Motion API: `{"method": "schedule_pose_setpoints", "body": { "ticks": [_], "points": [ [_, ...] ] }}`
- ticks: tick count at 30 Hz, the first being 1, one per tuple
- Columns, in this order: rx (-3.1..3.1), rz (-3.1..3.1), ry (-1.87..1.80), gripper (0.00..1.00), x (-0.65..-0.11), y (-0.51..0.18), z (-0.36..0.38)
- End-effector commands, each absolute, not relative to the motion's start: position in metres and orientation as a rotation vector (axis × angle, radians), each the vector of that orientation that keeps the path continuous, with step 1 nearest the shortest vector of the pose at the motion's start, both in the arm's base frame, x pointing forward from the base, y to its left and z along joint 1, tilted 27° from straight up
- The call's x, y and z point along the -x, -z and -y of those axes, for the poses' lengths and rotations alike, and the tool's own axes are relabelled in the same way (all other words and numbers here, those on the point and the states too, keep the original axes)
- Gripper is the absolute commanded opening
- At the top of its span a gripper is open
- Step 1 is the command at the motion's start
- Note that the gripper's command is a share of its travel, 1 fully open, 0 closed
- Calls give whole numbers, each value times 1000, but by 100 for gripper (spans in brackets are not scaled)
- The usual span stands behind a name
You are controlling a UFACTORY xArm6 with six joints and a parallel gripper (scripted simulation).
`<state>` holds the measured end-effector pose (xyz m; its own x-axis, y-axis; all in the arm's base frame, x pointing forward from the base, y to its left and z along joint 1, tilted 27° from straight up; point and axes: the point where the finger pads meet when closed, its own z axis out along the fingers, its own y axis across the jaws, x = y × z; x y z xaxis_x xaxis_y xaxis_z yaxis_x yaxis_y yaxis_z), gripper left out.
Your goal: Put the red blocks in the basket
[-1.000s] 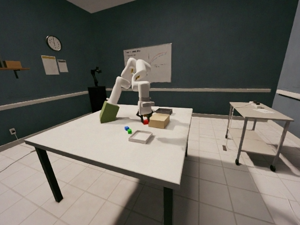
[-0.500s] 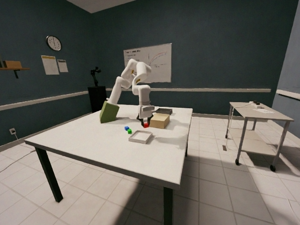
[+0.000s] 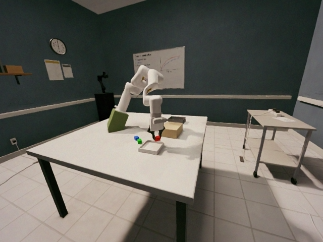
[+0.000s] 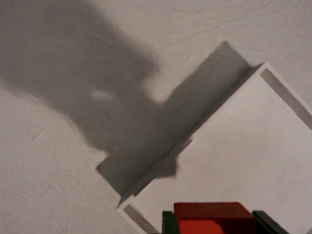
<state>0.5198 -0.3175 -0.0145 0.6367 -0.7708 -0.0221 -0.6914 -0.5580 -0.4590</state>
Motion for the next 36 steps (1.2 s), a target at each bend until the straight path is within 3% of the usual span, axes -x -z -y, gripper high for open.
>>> {"method": "schedule_pose_setpoints", "body": {
  "ticks": [1, 36],
  "points": [
    [2431, -1153, 258, 0, -524, 22, 316],
    [2431, -1153, 258, 0, -536, 51, 306]
  ]
}}
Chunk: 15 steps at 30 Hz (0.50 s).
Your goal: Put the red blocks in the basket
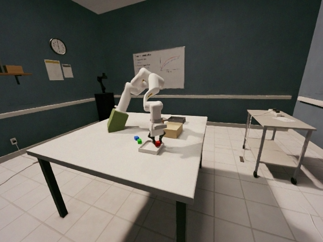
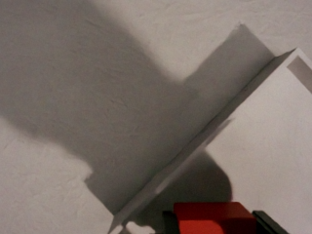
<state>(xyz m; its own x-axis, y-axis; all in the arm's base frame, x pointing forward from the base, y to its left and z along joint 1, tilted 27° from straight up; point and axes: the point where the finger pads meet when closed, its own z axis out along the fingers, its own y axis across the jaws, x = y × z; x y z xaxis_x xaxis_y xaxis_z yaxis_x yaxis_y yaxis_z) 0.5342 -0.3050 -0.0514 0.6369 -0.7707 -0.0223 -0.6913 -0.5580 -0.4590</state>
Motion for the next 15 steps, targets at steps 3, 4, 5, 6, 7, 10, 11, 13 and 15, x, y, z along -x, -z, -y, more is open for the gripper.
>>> {"method": "schedule_pose_setpoints", "body": {
  "ticks": [3, 4, 5, 6, 7, 10, 11, 13, 15],
  "points": [
    [2431, -1153, 258, 0, -536, 52, 306],
    [2431, -1153, 258, 0, -536, 52, 306],
    [2431, -1153, 258, 0, -536, 52, 306],
    [2431, -1153, 258, 0, -536, 52, 306],
    [2431, -1153, 258, 0, -536, 52, 306],
    [2431, -1153, 258, 0, -536, 53, 306],
    [2431, -1153, 258, 0, -536, 53, 306],
    [2431, -1153, 258, 0, -536, 53, 306],
    [2431, -1153, 258, 0, -536, 53, 306]
  ]
}}
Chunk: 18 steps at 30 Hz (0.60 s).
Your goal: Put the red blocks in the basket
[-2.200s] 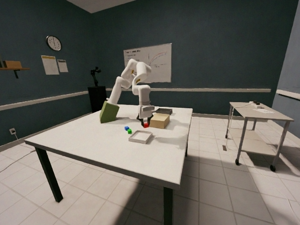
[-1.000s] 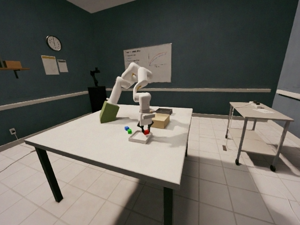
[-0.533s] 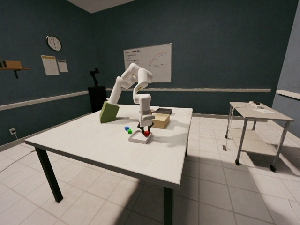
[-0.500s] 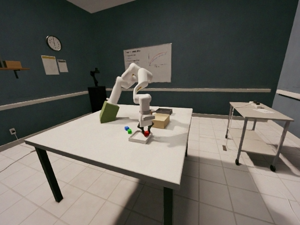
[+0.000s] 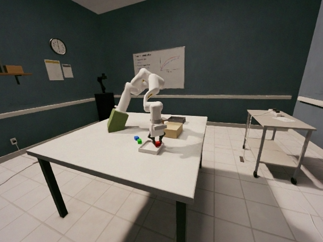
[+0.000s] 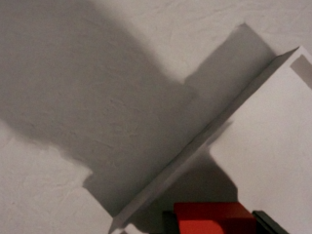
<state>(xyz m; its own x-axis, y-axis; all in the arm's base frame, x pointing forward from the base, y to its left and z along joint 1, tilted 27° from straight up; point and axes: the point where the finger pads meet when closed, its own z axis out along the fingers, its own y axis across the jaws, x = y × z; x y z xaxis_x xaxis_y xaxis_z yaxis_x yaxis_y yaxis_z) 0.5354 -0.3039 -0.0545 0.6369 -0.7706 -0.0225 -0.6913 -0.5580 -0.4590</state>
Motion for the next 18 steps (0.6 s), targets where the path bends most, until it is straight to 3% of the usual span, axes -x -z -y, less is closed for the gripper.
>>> {"method": "schedule_pose_setpoints", "body": {
  "ticks": [1, 12, 13, 18],
  "points": [
    [2431, -1153, 258, 0, -536, 53, 306],
    [2431, -1153, 258, 0, -536, 53, 306],
    [2431, -1153, 258, 60, -536, 53, 306],
    [2431, -1153, 258, 60, -536, 53, 306]
  ]
}}
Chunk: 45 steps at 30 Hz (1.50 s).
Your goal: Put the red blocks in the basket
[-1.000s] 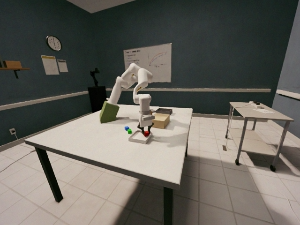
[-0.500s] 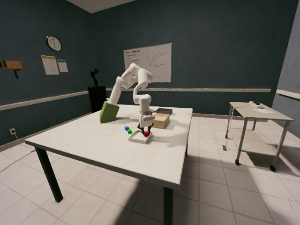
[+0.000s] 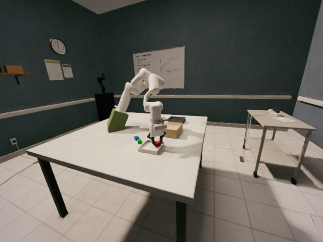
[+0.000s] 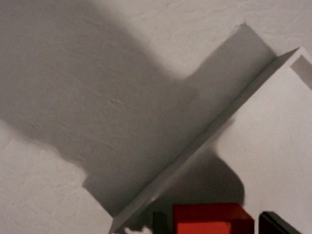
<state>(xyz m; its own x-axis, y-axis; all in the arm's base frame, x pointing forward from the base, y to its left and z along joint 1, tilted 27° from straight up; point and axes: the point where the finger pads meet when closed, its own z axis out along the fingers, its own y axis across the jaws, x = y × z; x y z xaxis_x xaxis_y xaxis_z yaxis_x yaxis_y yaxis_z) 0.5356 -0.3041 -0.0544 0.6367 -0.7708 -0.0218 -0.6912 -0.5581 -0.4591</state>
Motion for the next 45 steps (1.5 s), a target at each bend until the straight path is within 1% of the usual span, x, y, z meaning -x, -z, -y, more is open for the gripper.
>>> {"method": "schedule_pose_setpoints", "body": {
  "ticks": [1, 32, 45],
  "points": [
    [2431, -1153, 258, 60, -536, 53, 306],
    [2431, -1153, 258, 60, -536, 52, 306],
    [2431, -1153, 258, 60, -532, 41, 309]
  ]
}}
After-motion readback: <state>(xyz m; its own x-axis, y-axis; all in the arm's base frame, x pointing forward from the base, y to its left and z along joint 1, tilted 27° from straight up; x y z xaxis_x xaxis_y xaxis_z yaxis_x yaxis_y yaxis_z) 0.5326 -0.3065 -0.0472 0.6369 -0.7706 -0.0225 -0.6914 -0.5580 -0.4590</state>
